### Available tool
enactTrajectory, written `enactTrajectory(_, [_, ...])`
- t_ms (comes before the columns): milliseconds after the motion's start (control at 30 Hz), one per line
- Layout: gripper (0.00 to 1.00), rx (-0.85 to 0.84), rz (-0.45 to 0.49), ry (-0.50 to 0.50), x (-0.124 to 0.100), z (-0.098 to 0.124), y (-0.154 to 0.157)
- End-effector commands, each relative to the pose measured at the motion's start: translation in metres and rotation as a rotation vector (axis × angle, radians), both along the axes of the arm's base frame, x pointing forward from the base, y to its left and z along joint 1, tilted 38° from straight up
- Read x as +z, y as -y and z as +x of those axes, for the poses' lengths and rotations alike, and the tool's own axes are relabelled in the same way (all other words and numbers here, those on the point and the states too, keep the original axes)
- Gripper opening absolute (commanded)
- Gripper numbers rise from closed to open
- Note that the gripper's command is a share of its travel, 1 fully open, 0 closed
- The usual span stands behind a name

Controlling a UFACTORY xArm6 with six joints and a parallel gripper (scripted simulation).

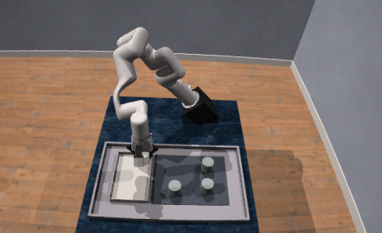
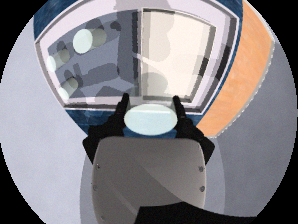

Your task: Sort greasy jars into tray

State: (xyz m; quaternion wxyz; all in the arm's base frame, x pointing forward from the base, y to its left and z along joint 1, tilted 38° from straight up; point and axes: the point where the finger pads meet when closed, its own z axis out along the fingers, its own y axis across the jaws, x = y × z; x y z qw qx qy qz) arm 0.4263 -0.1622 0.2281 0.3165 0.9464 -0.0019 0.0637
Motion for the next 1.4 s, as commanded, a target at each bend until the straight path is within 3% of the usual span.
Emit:
enactTrajectory(0, [0.0, 0.001, 0.001, 0.003, 0.013, 0.007, 0.015])
enactTrajectory(633, [0.0, 0.001, 0.001, 0.003, 0.047, 0.022, 0.057])
enactTrajectory(1000, [0.0, 0.001, 0.001, 0.003, 0.047, 0.022, 0.057])
enactTrajectory(1367, [0.0, 0.001, 0.001, 0.003, 0.029, 0.024, 0.071])
